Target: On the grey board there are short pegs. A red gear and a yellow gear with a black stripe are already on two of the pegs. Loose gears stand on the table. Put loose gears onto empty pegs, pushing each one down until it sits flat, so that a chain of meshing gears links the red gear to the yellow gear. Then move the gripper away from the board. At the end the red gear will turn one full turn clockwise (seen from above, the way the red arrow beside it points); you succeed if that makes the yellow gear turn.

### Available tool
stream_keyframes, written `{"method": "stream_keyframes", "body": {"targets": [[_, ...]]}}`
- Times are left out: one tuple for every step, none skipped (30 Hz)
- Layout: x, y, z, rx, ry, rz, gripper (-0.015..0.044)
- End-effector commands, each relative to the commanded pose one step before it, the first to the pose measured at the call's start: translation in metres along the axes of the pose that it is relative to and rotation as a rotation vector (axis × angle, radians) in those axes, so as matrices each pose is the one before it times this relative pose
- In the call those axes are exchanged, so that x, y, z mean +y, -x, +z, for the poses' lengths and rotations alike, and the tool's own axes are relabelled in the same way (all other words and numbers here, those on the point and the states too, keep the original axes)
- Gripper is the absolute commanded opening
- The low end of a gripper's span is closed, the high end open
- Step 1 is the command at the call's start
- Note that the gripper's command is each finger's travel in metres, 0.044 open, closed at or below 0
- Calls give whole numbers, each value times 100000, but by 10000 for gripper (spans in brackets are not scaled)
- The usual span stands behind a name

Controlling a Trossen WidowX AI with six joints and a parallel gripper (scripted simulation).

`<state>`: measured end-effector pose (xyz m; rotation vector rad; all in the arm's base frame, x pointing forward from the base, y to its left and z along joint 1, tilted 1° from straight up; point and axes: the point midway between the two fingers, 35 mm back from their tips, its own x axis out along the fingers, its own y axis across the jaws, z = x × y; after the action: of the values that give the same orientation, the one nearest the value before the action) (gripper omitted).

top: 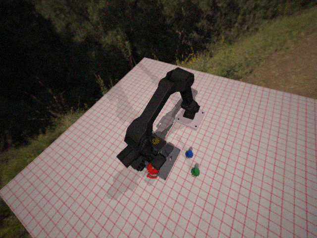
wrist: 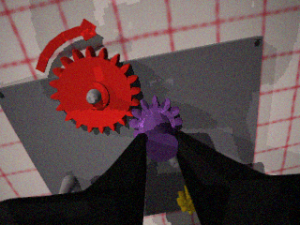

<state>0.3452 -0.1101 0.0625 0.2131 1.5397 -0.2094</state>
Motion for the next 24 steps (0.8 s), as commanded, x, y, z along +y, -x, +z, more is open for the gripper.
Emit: {"method": "stream_keyframes", "body": {"targets": [[-3,-130,-26,-20,8220,285,0],[-17,-32,17,-1,2188,-1,0],[-10,-28,24,-2,1023,-1,0],[1,-10,13,-1,-238,0,0],[3,-8,9,-1,-446,0,0],[7,-13,11,-1,-871,1,0],[9,-14,8,-1,-1000,1,0],[11,-17,7,-1,-1337,1,0],[14,-20,4,0,-1820,1,0],[13,-17,0,0,-1833,1,0],[12,-17,-3,0,-2047,1,0],[12,-18,-7,0,-2409,1,0],[10,-19,-10,1,-2786,1,0],[5,-16,-11,1,-2496,0,0],[2,-15,-12,1,-2544,0,0],[-2,-15,-13,1,-2676,0,0],[-5,-15,-12,1,-2794,0,0],[-9,-15,-11,1,-2851,-1,0],[-12,-15,-8,1,-2848,-1,0],[-14,-11,-5,0,-2796,-1,0],[-15,-9,-1,0,-2696,-1,0],[-15,-6,3,0,-2544,-1,0],[-16,-5,8,-1,-2821,-1,0],[-13,-4,12,-1,-2578,-1,0]]}}
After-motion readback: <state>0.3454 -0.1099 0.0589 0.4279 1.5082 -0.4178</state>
